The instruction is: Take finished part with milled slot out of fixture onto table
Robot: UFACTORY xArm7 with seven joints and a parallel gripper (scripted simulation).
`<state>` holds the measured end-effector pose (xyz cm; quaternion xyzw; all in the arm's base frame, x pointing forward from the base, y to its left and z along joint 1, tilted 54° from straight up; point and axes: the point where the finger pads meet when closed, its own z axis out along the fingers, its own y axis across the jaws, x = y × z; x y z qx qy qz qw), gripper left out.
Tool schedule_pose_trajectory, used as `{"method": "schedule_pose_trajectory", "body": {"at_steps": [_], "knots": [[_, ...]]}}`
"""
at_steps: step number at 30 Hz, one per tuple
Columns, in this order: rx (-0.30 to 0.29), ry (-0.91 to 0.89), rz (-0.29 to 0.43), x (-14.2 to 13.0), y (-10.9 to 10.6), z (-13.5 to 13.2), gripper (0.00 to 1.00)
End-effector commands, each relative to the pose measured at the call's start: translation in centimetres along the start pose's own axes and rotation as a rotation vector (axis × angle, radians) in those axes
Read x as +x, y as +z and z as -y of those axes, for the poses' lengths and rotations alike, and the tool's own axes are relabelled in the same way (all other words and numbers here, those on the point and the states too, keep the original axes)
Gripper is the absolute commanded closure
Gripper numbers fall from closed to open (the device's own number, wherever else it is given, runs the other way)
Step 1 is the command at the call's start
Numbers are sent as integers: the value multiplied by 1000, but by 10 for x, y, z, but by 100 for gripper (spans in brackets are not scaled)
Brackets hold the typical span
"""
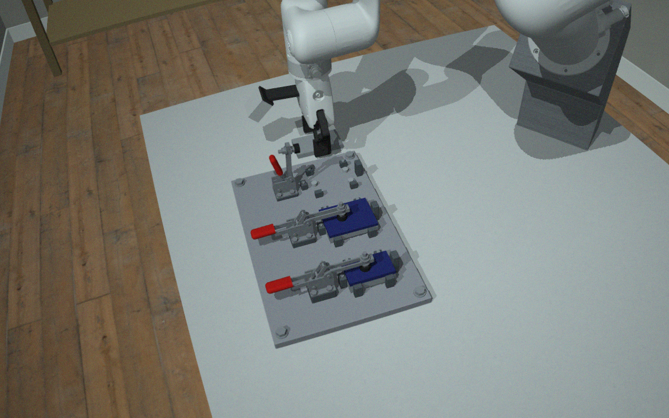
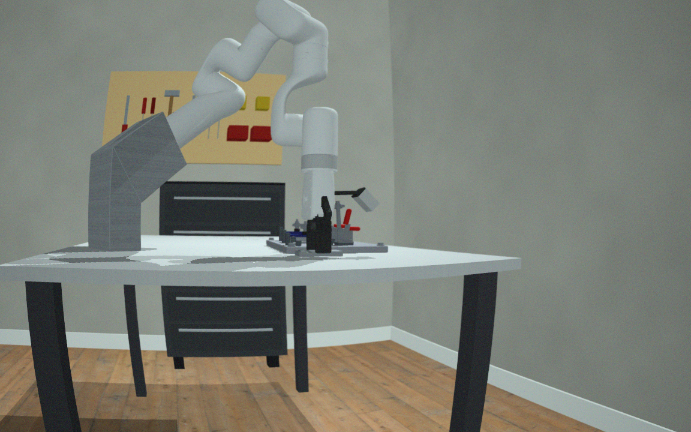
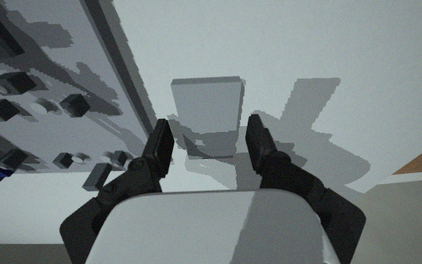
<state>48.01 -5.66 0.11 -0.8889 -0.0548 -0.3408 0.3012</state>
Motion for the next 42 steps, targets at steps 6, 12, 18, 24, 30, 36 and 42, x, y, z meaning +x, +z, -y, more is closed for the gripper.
{"method": "schedule_pose_trajectory", "body": {"at_steps": [6,12,18,24,30,36,42], "knots": [[-3,0,-1,0,-1,-1,19],[-3,0,-1,0,-1,-1,19],[-3,0,-1,0,-1,-1,19],[-3,0,-1,0,-9,-1,19],[-3,0,-1,0,-27,-1,19],[-3,0,-1,0,-43,-1,19],[-3,0,-1,0,-67,-1,19]]}}
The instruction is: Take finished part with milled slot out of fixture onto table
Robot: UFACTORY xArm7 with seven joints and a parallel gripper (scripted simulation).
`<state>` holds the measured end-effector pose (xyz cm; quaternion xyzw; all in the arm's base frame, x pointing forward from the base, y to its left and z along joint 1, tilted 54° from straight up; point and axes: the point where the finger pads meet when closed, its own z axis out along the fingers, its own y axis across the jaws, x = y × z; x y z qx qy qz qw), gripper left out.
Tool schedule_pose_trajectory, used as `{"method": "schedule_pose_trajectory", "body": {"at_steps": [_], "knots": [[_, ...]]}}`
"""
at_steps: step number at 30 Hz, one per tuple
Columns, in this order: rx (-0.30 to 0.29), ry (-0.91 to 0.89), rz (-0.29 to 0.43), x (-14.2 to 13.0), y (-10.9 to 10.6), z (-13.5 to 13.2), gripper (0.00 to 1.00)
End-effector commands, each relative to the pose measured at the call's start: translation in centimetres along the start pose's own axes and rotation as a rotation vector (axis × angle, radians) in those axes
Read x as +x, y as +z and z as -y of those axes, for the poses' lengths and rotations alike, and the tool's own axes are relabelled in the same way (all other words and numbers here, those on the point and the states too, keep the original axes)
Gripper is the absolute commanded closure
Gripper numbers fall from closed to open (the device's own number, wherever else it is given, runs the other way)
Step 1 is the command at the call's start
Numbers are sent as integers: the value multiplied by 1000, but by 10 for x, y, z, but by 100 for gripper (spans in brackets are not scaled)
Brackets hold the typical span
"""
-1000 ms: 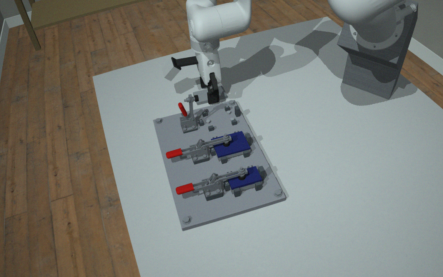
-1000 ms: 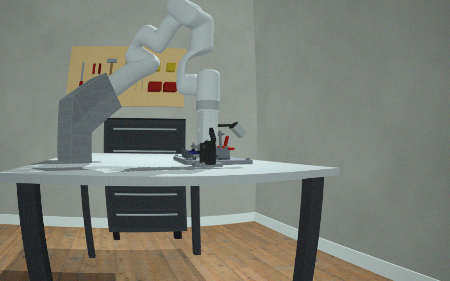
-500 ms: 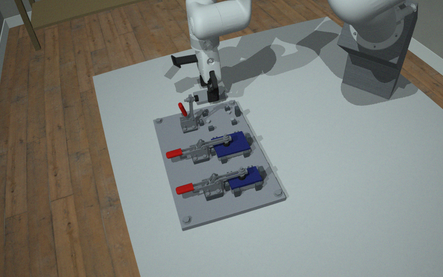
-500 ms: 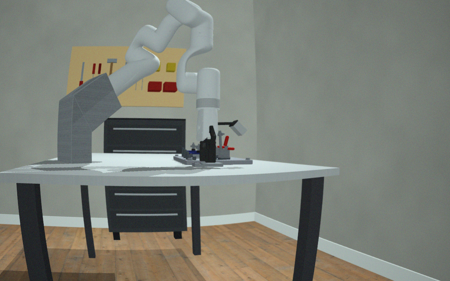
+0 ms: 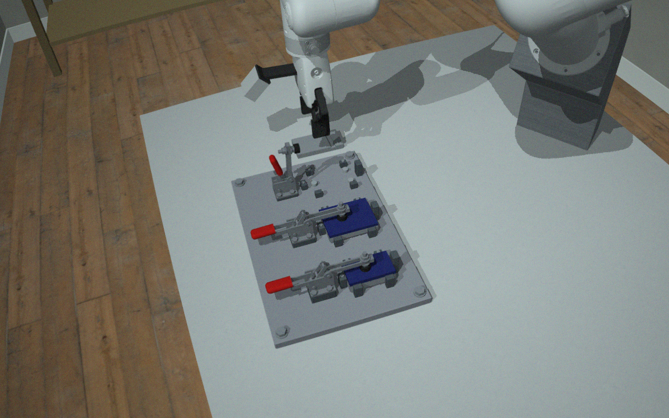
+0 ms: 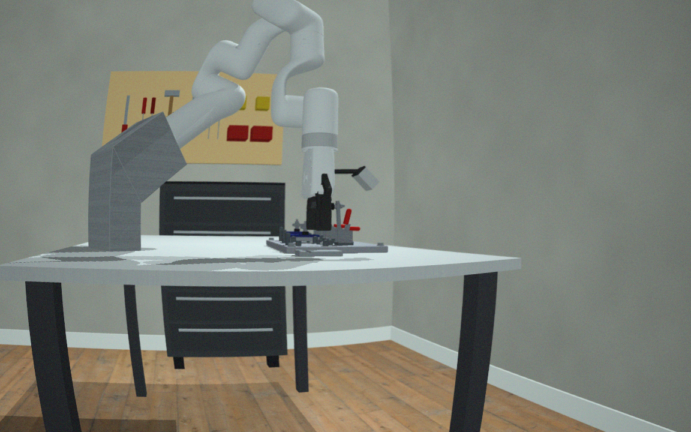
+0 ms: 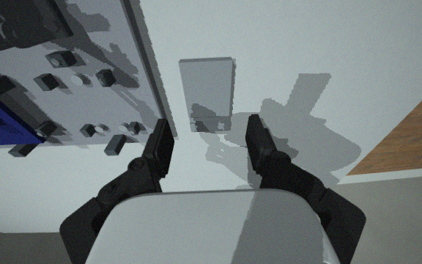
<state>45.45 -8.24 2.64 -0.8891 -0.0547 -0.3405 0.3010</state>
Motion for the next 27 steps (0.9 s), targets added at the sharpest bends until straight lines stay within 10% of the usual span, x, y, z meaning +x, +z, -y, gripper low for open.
{"method": "schedule_pose_trajectory", "body": {"at_steps": [1,27], "knots": [[-2,0,-2,1,-27,0,19],[-2,0,-2,1,-56,0,19]]}}
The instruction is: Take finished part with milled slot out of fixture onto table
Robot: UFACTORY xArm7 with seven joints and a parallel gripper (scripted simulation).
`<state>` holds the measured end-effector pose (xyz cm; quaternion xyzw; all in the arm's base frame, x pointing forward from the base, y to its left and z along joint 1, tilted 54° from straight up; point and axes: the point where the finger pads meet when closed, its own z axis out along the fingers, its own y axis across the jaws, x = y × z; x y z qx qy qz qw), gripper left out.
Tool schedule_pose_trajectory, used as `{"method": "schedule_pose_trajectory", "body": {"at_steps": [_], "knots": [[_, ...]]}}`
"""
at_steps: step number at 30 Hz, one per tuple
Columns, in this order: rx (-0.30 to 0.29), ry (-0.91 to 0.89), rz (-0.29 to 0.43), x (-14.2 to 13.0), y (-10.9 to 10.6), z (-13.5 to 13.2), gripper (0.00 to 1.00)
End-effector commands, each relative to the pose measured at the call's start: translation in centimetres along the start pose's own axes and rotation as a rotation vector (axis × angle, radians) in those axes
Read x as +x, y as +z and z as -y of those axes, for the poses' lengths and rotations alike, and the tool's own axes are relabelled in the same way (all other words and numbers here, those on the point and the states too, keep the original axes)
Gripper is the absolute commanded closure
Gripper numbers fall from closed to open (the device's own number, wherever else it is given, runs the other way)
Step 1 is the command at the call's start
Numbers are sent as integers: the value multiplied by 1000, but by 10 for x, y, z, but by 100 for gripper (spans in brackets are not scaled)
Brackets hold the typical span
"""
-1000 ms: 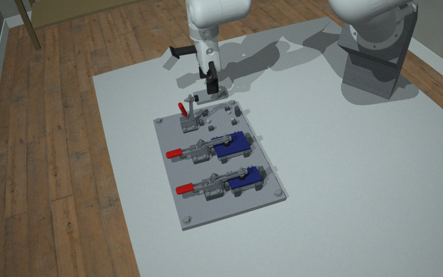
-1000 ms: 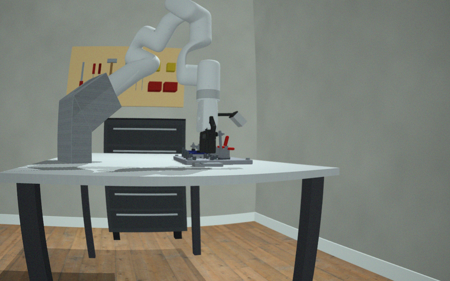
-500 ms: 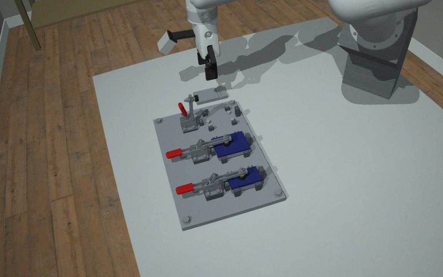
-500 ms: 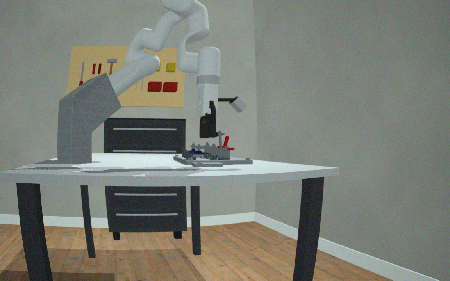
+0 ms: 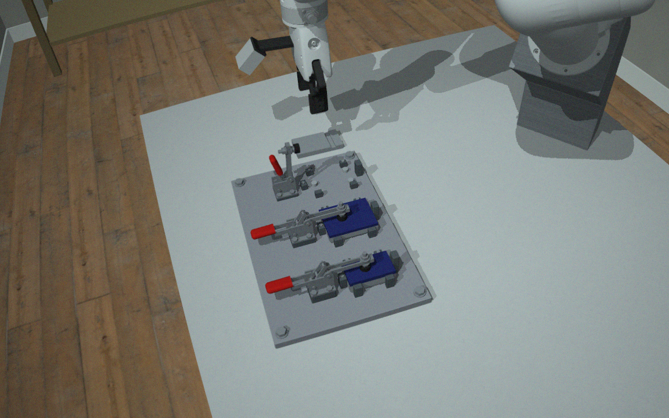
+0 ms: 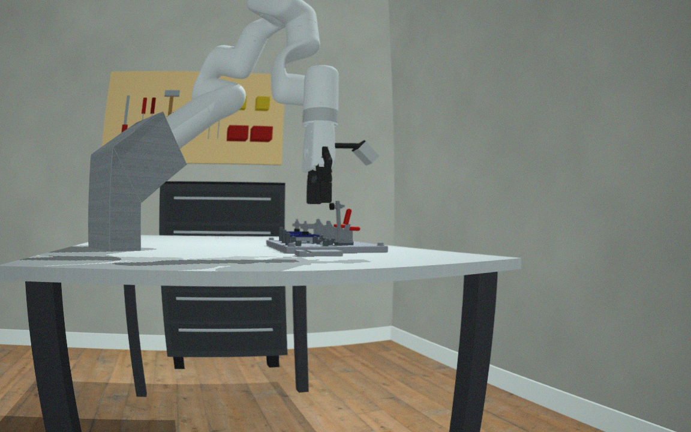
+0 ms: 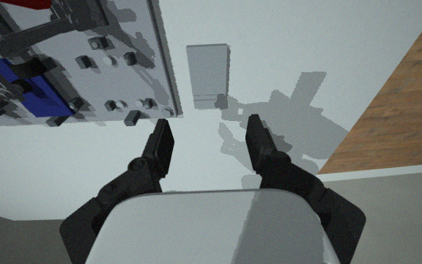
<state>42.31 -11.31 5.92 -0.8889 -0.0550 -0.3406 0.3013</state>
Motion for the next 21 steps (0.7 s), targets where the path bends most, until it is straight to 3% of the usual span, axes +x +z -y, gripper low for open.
{"method": "schedule_pose_trajectory", "body": {"at_steps": [1,16,21], "knots": [[-3,1,-2,0,-2,-1,19],[-3,1,-2,0,-7,-1,19],[-3,1,-2,0,-18,-1,19]]}}
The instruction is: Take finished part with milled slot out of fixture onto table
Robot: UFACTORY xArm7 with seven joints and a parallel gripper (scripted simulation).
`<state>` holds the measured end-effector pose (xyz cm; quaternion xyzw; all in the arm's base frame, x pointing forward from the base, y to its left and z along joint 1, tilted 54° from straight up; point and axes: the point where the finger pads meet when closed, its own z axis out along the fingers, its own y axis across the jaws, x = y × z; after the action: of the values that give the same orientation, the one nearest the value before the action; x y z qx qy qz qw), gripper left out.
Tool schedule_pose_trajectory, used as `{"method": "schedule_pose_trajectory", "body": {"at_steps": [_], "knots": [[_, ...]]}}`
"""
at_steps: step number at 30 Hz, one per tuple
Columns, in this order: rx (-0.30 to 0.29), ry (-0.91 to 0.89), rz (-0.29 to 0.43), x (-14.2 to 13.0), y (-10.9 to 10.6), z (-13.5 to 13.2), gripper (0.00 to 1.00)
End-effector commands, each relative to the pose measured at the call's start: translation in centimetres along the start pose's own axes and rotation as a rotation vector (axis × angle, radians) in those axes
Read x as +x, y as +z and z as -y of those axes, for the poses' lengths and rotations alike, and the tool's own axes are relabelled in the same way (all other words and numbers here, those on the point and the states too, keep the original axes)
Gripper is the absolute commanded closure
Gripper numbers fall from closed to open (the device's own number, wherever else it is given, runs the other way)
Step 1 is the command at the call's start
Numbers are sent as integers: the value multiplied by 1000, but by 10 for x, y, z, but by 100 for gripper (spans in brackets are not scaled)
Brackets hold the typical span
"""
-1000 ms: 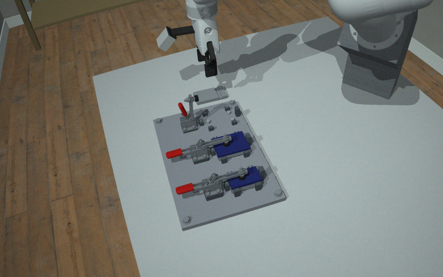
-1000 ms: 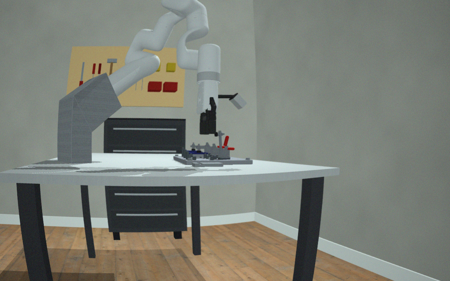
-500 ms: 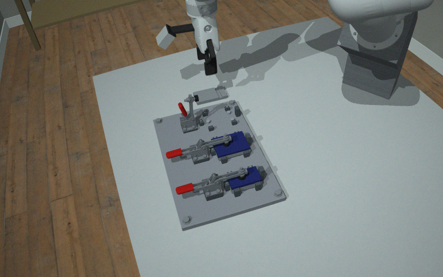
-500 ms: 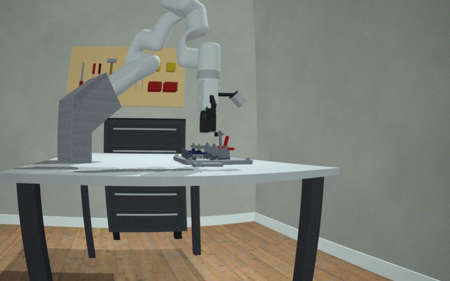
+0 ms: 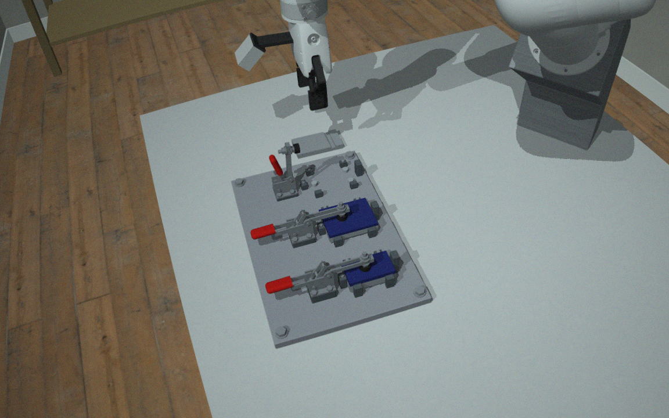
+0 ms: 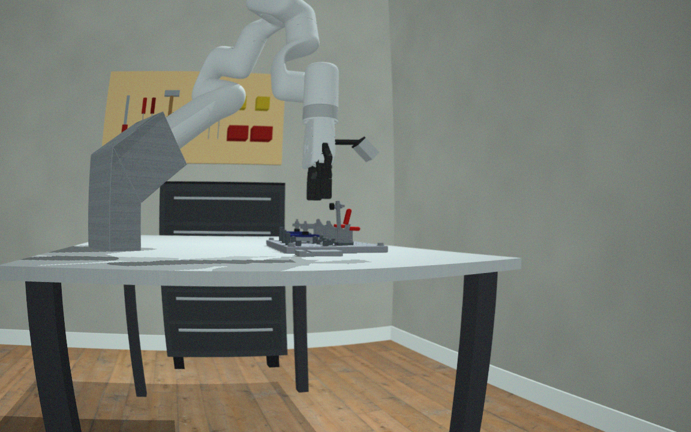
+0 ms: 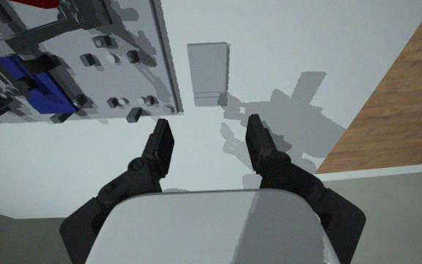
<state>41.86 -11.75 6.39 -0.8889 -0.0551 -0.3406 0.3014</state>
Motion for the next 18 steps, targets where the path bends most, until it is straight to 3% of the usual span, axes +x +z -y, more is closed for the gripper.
{"method": "schedule_pose_trajectory", "body": {"at_steps": [1,18], "knots": [[-3,1,-2,0,-14,-1,19],[-3,1,-2,0,-67,-1,19]]}}
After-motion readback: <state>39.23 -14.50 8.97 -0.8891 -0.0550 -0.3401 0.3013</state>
